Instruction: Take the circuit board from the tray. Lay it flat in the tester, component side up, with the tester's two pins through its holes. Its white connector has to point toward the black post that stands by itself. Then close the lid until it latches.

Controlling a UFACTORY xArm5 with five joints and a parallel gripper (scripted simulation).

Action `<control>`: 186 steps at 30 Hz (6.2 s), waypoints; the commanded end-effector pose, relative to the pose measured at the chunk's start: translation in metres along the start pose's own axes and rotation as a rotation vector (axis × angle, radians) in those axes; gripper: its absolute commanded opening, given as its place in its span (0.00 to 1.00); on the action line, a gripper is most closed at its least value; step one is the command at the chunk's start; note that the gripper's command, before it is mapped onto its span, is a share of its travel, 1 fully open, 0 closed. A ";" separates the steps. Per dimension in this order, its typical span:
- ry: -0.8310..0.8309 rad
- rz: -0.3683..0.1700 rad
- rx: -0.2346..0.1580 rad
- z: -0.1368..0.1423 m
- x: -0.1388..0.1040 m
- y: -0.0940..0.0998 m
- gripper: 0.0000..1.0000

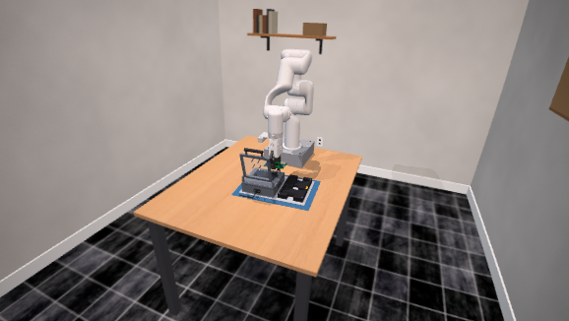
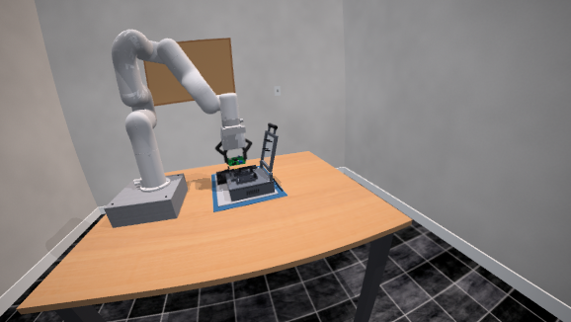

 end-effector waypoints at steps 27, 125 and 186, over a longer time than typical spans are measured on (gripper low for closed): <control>0.001 0.001 0.004 -0.025 0.047 0.005 0.79; 0.001 0.001 0.004 -0.025 0.049 -0.041 0.79; 0.001 0.001 0.004 -0.025 0.049 -0.045 0.79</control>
Point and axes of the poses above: the point where the finger pads meet when closed, its own y axis back along the fingers, its own z axis across the jaws, x = y × z, the point moved 2 cm from there along y, back along the fingers, and after that the axes turned 7 degrees about -y, right-handed, at the moved point
